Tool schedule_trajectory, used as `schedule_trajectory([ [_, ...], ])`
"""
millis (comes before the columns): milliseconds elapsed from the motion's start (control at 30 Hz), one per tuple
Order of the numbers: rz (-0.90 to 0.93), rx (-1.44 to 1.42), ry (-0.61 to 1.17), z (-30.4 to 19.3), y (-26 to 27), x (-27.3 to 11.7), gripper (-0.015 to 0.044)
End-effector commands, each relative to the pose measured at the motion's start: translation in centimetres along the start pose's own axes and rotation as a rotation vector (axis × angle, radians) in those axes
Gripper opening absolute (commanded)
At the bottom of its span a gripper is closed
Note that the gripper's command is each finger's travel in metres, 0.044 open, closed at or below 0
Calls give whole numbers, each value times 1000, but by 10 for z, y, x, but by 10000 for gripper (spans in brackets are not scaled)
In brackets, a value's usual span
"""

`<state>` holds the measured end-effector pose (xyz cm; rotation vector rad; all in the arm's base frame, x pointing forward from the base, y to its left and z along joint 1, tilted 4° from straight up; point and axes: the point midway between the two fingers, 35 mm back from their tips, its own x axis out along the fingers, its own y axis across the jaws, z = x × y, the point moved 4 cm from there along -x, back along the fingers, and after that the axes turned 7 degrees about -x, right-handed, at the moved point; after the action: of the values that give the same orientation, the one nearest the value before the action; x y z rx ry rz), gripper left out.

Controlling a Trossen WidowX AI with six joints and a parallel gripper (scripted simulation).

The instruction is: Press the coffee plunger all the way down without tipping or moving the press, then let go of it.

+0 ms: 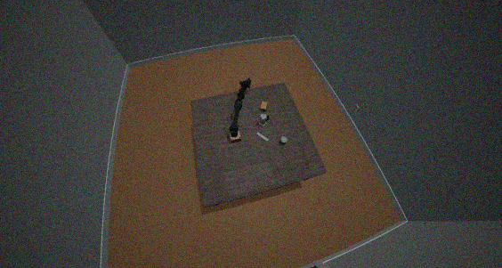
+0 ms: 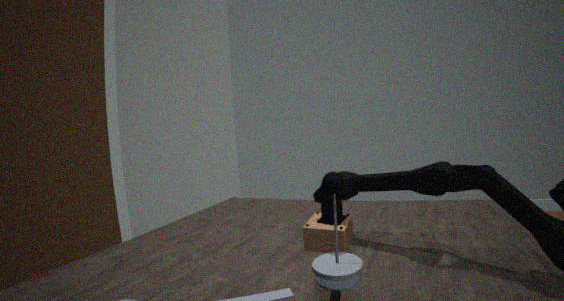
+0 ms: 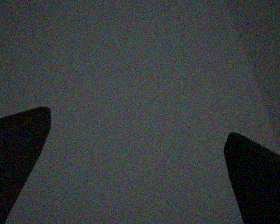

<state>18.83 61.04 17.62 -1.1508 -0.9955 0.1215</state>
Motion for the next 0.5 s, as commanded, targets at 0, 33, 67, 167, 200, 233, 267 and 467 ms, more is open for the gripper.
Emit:
schedule_trajectory([
  [0, 3, 3, 0, -2, -1, 2, 426],
  [33, 2, 13, -6, -3, -3, 5, 440],
  [67, 9, 19, -6, -7, -6, 10, 440],
  [167, 65, 51, 12, -30, -18, 36, 440],
  [200, 83, 68, 14, -41, -25, 48, 440],
  [233, 102, 88, 15, -52, -33, 59, 440],
  [267, 118, 105, 17, -62, -40, 67, 440],
  [467, 227, 246, 52, -132, -91, 106, 440],
])
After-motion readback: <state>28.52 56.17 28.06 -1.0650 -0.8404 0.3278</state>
